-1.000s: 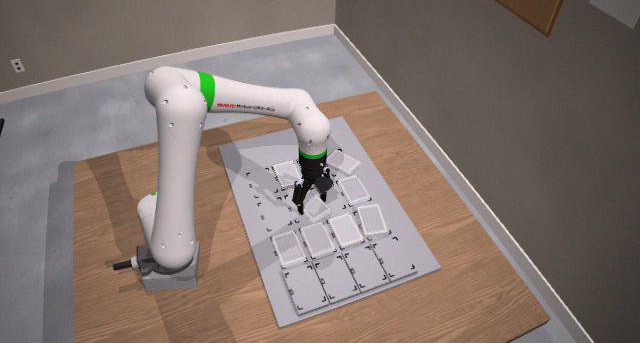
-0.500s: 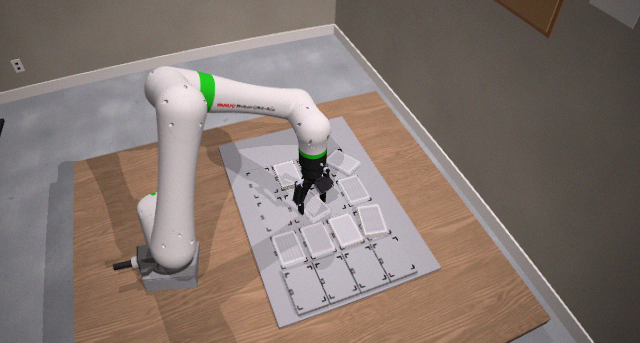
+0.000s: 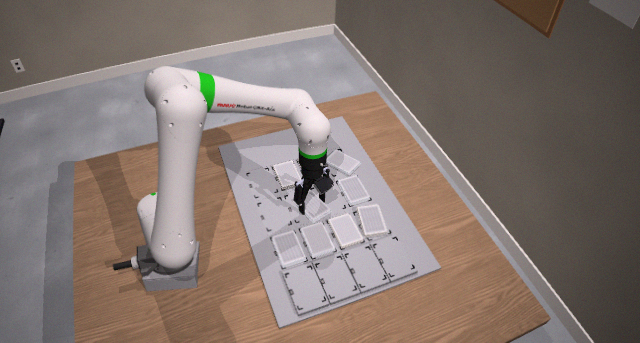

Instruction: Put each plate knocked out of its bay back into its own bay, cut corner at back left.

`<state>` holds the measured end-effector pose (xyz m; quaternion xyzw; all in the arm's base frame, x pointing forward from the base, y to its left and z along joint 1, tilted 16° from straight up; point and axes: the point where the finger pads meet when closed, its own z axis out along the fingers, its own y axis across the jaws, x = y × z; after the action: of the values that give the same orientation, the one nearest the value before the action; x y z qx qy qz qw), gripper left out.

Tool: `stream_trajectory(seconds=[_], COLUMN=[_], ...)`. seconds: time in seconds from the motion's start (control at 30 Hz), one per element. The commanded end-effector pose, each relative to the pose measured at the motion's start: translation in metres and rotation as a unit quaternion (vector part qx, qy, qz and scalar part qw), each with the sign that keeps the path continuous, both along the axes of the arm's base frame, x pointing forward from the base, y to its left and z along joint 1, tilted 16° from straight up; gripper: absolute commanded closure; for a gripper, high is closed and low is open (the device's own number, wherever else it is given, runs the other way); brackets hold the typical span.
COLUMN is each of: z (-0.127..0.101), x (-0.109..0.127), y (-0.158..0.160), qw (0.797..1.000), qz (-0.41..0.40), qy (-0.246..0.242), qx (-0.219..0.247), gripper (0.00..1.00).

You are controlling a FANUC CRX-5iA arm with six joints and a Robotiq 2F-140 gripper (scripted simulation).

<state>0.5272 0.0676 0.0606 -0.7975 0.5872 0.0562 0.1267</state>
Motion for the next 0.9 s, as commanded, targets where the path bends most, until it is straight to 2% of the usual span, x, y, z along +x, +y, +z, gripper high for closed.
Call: stream_trajectory(seconds=[0.0,0.87], z=[0.0009,0.0009], x=[0.0006,0.0006], y=[-0.0003,-0.0003], qw=[1.0,1.0], qz=[0.0,0.0], qy=[-0.001,-0.001], qx=[0.0,0.0], gripper=[0.38,0.4])
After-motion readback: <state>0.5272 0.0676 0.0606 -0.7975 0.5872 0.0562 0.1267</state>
